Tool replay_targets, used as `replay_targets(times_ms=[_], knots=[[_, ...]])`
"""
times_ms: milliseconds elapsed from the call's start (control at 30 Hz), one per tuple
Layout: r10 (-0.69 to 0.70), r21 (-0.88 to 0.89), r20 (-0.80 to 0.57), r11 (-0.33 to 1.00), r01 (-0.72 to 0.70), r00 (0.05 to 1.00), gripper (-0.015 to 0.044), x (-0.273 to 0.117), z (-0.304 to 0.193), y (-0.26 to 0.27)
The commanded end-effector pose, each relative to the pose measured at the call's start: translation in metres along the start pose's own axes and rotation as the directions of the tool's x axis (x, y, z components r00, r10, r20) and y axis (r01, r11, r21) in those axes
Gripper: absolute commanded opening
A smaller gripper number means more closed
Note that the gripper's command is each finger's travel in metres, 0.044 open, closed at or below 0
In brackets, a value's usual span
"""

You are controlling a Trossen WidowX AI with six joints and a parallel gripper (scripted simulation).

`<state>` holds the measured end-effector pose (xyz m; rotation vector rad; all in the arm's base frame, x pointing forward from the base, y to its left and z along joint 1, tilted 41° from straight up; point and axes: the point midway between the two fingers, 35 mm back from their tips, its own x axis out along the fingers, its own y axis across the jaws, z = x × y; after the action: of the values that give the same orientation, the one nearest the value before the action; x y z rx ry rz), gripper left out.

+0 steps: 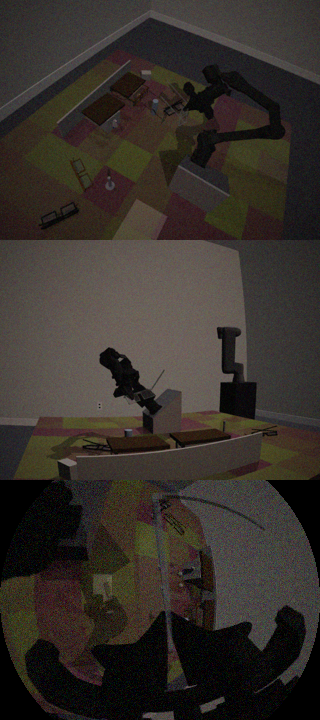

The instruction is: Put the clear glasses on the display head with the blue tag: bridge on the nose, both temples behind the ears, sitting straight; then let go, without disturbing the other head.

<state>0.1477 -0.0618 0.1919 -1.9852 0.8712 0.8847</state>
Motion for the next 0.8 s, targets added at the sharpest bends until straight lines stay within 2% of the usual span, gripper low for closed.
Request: replay_targets(times_ms=[0,767], knots=[[0.036,0.031,0.020,0.999,-0.037,0.999,0.0000,0.007,-0.002,-0.005],[0.299,0.195,0.082,0.931,-0.309,0.951,0.0000,0.060,0.007,-0.031]])
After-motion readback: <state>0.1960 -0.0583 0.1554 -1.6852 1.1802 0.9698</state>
